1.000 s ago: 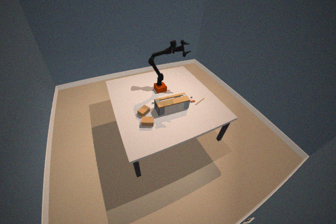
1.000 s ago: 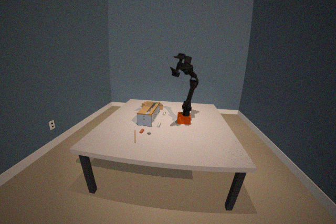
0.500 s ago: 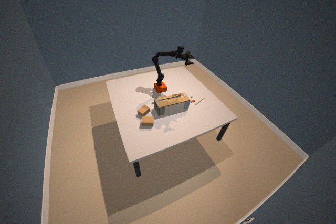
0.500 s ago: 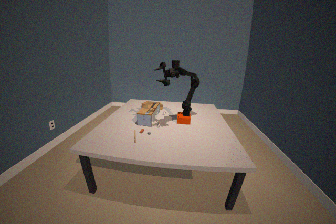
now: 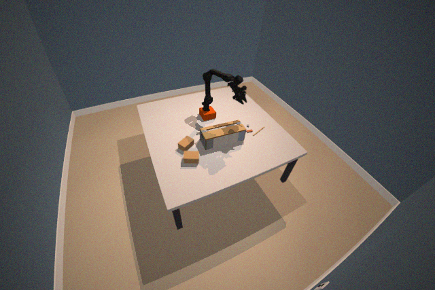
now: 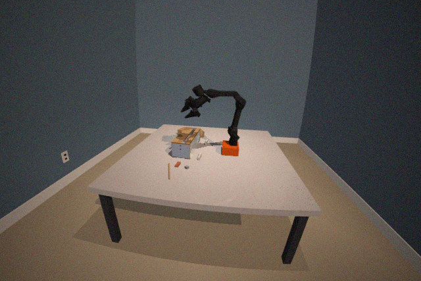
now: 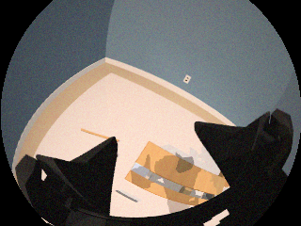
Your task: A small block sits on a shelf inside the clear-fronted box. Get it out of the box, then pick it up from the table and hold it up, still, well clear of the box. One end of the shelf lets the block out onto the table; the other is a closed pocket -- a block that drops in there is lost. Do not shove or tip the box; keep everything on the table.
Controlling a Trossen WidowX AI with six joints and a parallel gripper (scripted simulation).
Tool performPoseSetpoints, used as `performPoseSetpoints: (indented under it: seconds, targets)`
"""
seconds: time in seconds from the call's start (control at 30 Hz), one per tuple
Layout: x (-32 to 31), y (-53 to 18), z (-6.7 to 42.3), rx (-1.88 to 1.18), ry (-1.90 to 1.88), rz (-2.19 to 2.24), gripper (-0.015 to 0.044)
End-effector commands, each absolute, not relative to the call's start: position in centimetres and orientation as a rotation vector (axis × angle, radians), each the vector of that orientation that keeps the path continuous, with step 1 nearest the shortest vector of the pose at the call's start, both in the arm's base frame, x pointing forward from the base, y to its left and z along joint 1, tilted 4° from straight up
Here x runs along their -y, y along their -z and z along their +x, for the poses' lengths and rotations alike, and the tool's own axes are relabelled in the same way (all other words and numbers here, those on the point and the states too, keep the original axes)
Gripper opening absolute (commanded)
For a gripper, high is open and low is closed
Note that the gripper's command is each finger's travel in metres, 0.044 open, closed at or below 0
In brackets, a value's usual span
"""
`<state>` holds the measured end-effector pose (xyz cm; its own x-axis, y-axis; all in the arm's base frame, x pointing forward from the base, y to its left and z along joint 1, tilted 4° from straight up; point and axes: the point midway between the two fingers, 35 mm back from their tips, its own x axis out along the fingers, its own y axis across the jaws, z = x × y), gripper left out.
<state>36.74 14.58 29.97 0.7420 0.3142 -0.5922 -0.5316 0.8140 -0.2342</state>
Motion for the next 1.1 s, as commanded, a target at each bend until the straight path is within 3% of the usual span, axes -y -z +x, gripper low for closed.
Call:
performPoseSetpoints:
  seconds: [0.0, 0.3, 0.67, 1.07]
  targets:
    - [-9.4, -24.7, 38.1, -0.860, -0.283, -0.040, 0.0400]
    - [-1.1, -17.5, 36.9, -1.224, 0.180, 0.612, 0.0400]
    - [7.2, -11.5, 31.4, -1.445, 0.992, 1.498, 0.0400]
    - [7.6, -11.3, 31.0, -1.449, 1.053, 1.555, 0.0400]
